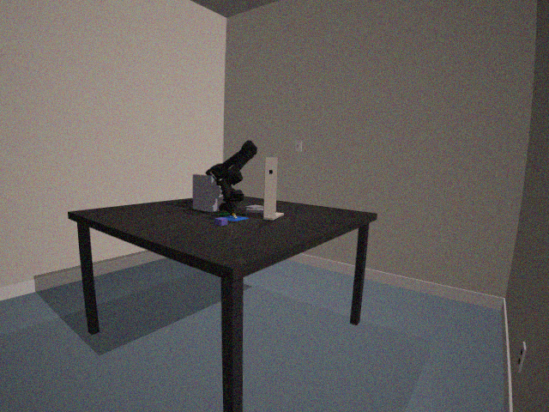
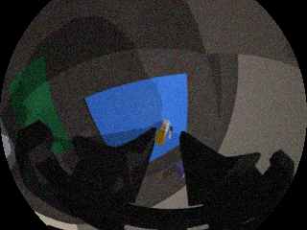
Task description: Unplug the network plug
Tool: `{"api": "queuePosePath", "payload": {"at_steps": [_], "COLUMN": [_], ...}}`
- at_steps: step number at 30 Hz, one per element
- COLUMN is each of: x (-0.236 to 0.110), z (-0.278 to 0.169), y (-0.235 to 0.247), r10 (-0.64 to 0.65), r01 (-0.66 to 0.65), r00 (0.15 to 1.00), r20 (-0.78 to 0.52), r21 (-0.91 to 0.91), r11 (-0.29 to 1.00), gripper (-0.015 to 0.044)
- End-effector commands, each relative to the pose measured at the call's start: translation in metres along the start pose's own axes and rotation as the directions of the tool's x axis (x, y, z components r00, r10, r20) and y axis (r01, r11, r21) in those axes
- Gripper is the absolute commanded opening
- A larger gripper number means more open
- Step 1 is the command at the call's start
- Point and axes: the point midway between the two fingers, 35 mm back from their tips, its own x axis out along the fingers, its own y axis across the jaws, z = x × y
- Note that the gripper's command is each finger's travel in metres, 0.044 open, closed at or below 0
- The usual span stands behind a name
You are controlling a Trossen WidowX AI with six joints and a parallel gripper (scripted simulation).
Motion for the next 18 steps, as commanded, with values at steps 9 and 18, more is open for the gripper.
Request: {"api": "queuePosePath", "payload": {"at_steps": [9,18], "x": [-0.009,-0.021], "z": [-0.001,-0.002], "y": [0.000,-0.001], "r10": [0.001,0.002], "r01": [-0.001,-0.002], "r00": [1.000,1.000], "r20": [-0.002,-0.004], "r21": [0.000,0.001], "r11": [1.000,1.000], "gripper": [0.0156,0.0156]}}
